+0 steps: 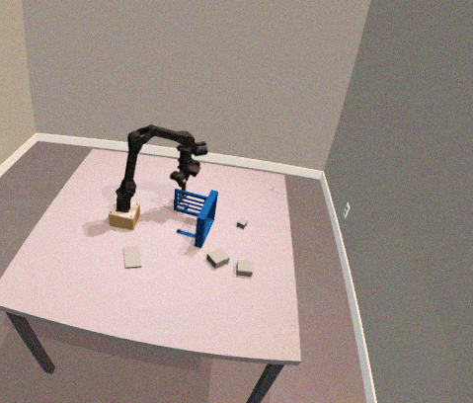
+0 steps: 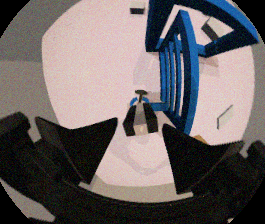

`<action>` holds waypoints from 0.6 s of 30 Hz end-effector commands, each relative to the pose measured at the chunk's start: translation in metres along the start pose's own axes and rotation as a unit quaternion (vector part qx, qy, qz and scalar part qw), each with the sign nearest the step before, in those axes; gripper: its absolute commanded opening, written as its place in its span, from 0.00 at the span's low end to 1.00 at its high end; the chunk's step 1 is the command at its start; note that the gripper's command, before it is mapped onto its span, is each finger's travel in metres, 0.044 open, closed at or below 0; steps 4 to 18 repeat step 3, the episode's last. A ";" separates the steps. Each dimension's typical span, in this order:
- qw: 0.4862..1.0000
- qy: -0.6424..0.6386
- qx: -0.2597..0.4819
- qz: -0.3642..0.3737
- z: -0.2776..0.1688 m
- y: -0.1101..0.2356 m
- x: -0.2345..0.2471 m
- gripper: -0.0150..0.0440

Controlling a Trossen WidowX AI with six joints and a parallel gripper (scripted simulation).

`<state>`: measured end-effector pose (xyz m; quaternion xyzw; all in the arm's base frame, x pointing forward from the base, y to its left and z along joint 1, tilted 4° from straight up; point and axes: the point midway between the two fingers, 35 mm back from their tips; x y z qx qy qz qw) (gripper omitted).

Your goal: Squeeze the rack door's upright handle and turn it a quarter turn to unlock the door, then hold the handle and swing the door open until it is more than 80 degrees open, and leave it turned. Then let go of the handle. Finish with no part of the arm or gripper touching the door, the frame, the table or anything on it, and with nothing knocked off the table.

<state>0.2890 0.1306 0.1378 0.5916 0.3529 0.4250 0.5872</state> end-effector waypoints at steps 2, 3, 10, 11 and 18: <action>1.000 -0.002 -0.003 0.000 0.001 0.008 0.000 0.76; 1.000 -0.002 -0.003 0.000 0.001 0.010 0.000 0.76; 1.000 -0.002 -0.003 0.000 0.001 0.010 0.000 0.76; 1.000 -0.002 -0.003 0.000 0.001 0.010 0.000 0.76; 1.000 -0.002 -0.003 0.000 0.001 0.010 0.000 0.76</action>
Point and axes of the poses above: the point midway between the two fingers, 35 mm back from their tips, its own y axis back along the fingers, its own x axis across the jaws, z = x × y, and after that the axes turned 5 degrees about y, right-handed
